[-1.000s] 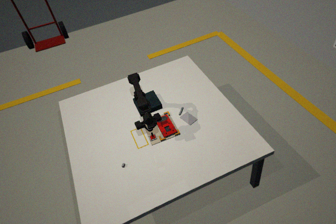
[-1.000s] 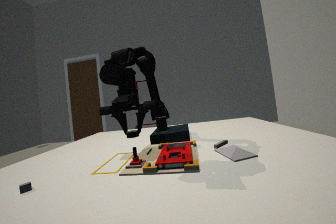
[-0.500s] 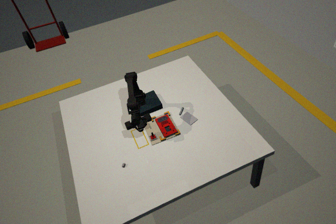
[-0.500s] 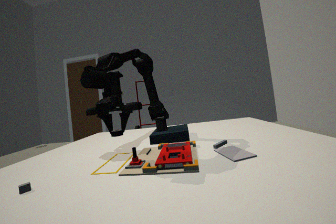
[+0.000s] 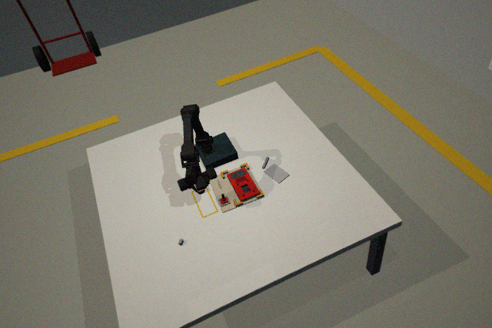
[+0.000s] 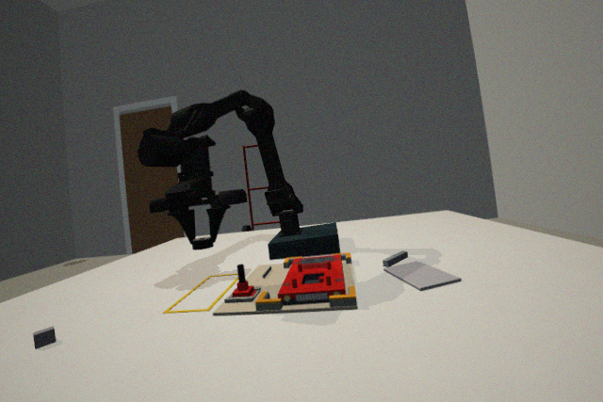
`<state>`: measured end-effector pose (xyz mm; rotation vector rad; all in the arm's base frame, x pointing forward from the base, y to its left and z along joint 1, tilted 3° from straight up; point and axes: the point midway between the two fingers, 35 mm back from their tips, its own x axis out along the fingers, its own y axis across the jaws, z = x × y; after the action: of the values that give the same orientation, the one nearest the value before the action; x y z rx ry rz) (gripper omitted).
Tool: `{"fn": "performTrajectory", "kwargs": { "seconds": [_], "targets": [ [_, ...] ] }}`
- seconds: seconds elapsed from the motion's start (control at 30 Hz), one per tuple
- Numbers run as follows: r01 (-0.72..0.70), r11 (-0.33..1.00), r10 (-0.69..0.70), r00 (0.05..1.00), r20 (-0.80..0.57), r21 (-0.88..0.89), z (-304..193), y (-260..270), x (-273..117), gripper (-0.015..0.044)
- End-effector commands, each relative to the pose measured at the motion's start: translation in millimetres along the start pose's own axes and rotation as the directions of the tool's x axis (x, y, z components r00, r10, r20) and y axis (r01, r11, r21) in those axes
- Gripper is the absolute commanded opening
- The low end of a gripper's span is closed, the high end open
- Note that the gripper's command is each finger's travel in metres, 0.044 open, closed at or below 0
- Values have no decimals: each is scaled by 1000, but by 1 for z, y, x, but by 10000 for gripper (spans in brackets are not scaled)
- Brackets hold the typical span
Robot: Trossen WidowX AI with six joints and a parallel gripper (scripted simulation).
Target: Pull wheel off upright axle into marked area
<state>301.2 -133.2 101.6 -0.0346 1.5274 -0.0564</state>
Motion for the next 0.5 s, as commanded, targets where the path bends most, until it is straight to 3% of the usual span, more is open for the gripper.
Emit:
{"fn": "performTrajectory", "kwargs": {
  "seconds": [0.0,0.47],
  "targets": [
    [-5,1000,5,1000,-6,-4,-1,1,9,0],
    [-5,1000,5,1000,-6,-4,-2,1,87,0]
  ]
}}
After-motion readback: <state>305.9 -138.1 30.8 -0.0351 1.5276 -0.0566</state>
